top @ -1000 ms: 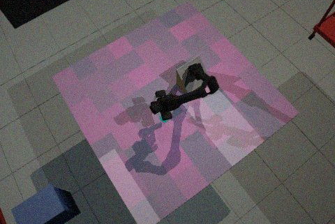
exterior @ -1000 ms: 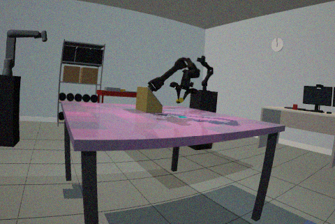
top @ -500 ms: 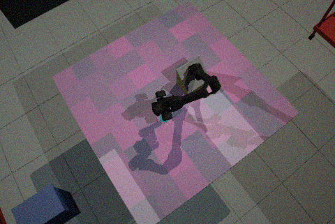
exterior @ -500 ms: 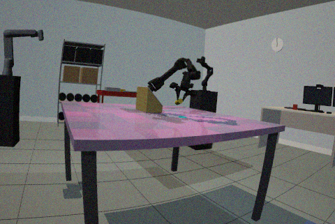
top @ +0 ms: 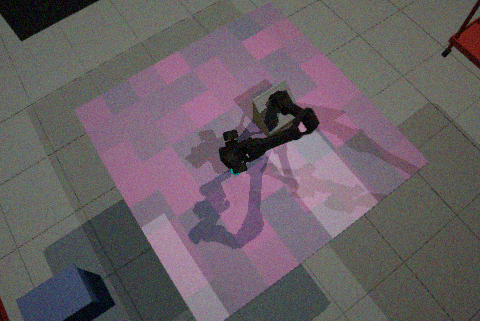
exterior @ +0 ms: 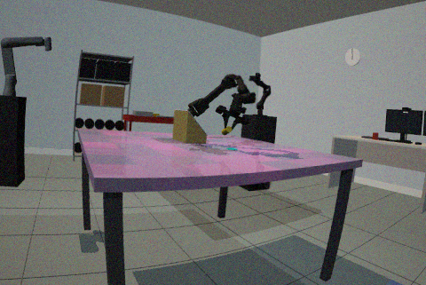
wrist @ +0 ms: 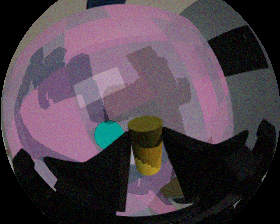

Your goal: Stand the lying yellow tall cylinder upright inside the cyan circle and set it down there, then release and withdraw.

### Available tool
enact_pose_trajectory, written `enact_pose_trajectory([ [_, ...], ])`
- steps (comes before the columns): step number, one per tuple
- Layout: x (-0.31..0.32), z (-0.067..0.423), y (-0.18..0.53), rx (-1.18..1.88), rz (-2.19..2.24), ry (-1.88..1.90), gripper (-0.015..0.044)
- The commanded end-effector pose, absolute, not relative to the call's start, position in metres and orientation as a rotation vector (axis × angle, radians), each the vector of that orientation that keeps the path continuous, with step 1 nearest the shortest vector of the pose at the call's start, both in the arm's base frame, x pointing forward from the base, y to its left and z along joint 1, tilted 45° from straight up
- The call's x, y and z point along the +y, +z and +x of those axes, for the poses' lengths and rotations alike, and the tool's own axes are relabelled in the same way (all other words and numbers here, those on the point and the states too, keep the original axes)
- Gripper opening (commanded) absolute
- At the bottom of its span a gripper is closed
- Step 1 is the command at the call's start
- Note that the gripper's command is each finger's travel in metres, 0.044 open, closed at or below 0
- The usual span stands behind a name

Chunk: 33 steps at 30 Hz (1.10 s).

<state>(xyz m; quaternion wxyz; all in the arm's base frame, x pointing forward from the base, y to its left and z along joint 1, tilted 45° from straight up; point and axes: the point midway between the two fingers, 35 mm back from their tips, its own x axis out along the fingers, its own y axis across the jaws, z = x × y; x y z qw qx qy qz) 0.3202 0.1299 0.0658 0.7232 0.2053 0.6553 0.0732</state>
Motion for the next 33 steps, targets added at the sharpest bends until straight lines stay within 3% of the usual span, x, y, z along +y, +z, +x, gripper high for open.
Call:
enact_pose_trajectory([
  [1, 0.1299, 0.3204, 0.0646, 1.424, 0.441, 0.143, 0.0105],
  [33, 0.1343, 0.3238, 0.0588, 1.238, 0.388, 0.041, 0.0105],
])
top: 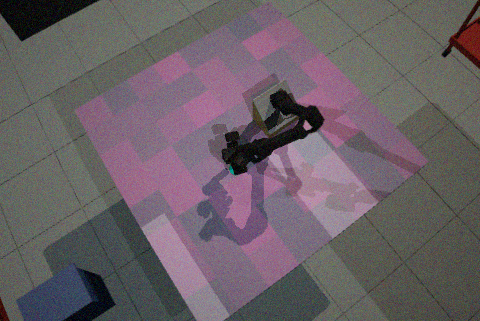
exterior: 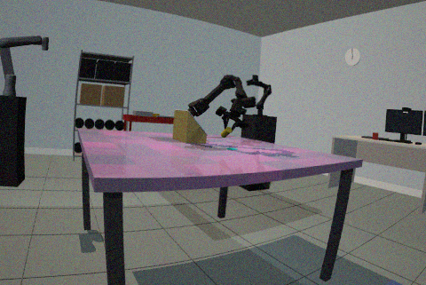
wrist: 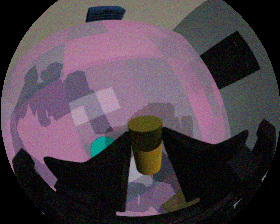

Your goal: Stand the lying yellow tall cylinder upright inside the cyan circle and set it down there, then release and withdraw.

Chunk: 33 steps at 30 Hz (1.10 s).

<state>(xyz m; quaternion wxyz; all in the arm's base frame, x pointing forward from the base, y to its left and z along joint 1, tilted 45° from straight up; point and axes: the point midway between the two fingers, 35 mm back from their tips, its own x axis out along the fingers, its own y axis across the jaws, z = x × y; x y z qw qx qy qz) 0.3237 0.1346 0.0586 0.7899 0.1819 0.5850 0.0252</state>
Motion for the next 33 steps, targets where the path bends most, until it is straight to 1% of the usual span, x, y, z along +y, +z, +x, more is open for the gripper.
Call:
enact_pose_trajectory([
  [1, 0.1344, 0.3239, 0.0588, 1.232, 0.388, 0.038, 0.0105],
  [33, 0.1383, 0.3255, 0.0626, 1.022, 0.394, -0.044, 0.0105],
])
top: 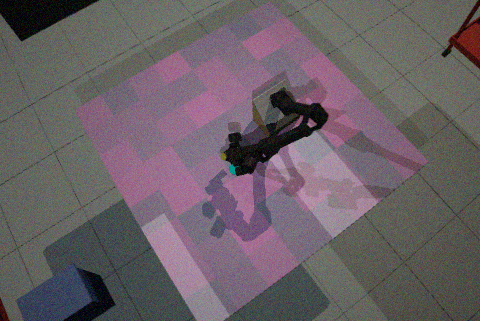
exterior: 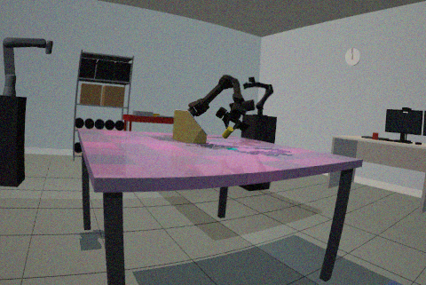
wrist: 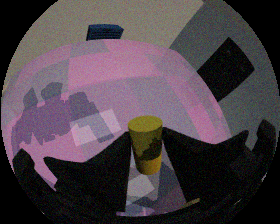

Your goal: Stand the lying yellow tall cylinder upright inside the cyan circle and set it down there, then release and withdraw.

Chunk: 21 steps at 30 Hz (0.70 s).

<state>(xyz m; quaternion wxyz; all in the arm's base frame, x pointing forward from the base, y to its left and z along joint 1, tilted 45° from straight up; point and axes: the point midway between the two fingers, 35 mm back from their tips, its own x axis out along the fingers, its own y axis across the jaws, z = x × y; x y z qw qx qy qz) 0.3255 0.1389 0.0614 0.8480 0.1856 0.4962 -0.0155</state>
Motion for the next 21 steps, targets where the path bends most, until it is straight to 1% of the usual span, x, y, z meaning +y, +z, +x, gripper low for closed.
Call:
enact_pose_trajectory([
  [1, 0.1385, 0.3255, 0.0629, 1.015, 0.395, -0.046, 0.0105],
  [21, 0.1401, 0.324, 0.0695, 0.878, 0.428, -0.087, 0.0105],
])
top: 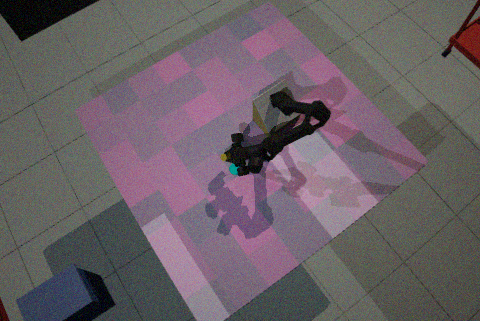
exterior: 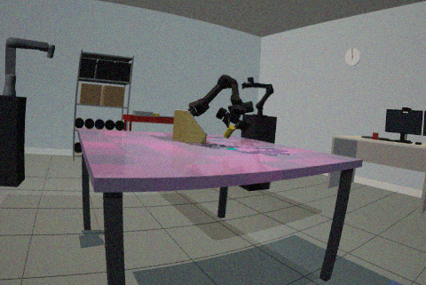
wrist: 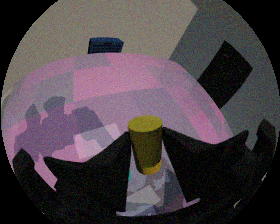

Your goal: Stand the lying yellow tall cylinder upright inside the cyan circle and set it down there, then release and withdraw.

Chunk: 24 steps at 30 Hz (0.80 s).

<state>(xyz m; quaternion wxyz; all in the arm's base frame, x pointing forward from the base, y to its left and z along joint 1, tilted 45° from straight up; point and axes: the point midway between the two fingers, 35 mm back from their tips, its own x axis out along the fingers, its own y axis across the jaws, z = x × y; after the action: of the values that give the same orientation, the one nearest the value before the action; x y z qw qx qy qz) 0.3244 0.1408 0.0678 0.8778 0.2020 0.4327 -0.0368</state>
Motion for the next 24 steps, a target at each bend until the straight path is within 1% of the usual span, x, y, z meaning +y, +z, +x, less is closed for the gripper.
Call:
enact_pose_trajectory([
  [1, 0.14, 0.324, 0.07, 0.871, 0.43, -0.089, 0.0105],
  [24, 0.141, 0.319, 0.08, 0.711, 0.493, -0.126, 0.0105],
])
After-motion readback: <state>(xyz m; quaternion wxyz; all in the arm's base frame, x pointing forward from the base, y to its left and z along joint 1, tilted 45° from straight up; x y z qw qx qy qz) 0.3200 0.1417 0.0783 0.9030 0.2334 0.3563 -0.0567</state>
